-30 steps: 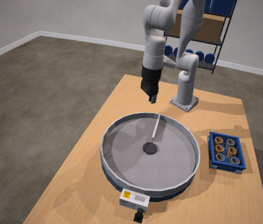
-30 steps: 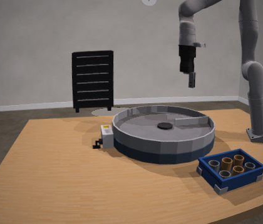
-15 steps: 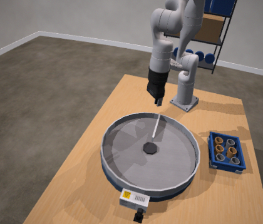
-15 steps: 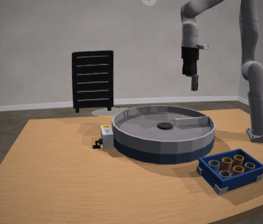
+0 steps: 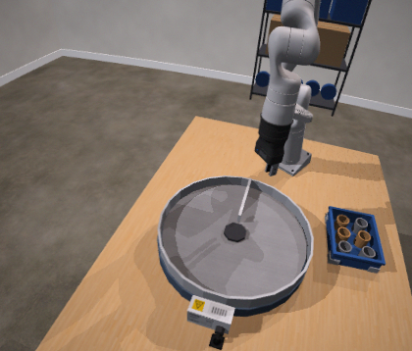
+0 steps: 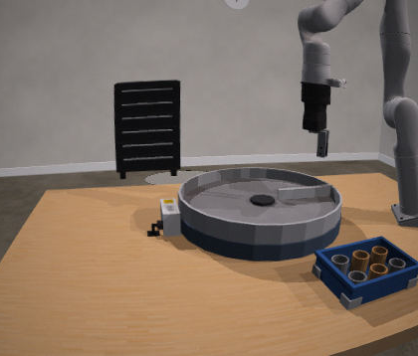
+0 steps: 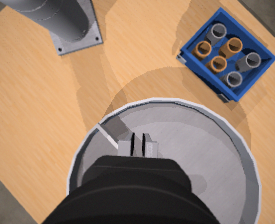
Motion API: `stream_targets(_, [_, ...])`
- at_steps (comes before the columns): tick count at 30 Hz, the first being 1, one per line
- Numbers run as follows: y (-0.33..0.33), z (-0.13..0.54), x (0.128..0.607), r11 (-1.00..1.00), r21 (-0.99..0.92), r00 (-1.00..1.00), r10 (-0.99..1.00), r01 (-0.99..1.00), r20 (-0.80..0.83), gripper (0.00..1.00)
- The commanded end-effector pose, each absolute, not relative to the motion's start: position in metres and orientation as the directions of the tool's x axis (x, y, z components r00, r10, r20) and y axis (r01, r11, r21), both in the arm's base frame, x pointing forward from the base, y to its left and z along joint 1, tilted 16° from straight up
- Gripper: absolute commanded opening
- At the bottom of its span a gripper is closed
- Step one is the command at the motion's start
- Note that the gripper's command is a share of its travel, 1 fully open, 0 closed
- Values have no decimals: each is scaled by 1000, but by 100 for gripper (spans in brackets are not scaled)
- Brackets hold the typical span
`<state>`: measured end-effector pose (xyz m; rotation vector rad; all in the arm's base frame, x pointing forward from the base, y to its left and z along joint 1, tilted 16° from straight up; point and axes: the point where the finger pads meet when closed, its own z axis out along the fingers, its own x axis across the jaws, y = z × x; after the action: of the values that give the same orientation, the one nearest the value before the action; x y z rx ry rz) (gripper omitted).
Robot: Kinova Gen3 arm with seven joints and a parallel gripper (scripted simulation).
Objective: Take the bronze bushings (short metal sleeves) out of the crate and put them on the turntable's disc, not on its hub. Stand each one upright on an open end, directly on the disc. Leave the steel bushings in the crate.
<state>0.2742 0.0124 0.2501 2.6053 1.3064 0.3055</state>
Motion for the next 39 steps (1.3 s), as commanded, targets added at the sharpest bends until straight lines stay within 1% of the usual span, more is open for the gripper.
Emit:
stream_targets(1, [30, 242, 270, -570, 275, 572, 816, 774, 82, 36])
stream_targets(9, [80, 221, 262, -570, 276, 572, 816, 774, 81, 36])
stream_targets(11, [80, 221, 262, -570, 276, 572, 816, 774, 81, 36])
stream_targets(26, [160, 187, 248, -569, 276, 571, 817, 775, 81, 36])
stream_targets(28, [160, 187, 248, -569, 276, 571, 817, 775, 81, 36])
stream_targets(39, [209, 166, 240, -569, 275, 571, 817, 775, 82, 36])
